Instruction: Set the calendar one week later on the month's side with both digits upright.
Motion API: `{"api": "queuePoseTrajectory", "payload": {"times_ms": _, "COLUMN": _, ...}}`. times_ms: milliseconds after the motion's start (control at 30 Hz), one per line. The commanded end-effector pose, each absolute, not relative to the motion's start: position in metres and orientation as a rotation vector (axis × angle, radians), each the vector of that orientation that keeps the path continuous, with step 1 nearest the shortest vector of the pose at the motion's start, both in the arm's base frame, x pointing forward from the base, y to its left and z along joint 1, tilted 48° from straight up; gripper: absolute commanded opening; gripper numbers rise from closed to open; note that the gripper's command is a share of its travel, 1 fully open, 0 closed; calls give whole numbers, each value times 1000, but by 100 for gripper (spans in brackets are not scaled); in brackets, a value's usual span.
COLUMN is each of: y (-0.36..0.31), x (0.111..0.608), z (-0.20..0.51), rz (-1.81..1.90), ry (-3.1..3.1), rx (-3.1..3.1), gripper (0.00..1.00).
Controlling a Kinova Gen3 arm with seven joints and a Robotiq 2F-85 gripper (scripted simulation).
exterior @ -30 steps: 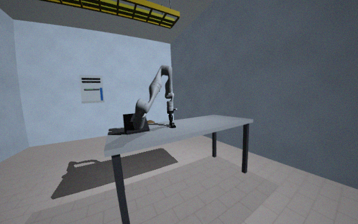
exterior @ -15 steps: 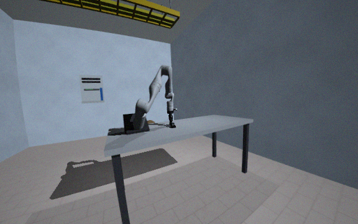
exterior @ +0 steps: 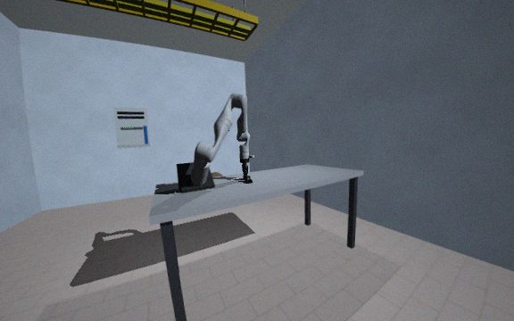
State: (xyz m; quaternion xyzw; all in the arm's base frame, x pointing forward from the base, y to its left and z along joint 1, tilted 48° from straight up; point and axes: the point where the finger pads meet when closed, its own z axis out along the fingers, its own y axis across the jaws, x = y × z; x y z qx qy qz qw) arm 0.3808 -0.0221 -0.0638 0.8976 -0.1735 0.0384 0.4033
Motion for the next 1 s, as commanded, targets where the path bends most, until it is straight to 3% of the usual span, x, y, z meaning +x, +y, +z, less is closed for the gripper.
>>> {"api": "queuePoseTrajectory", "payload": {"times_ms": 0, "y": -21, "x": 381, "z": -64, "rz": 99, "ry": -438, "rx": 2269, "gripper": 48}}
{"api": "queuePoseTrajectory", "payload": {"times_ms": 967, "y": 41, "x": 387, "z": -6, "rz": 99, "ry": -438, "rx": 2269, "gripper": 48}}
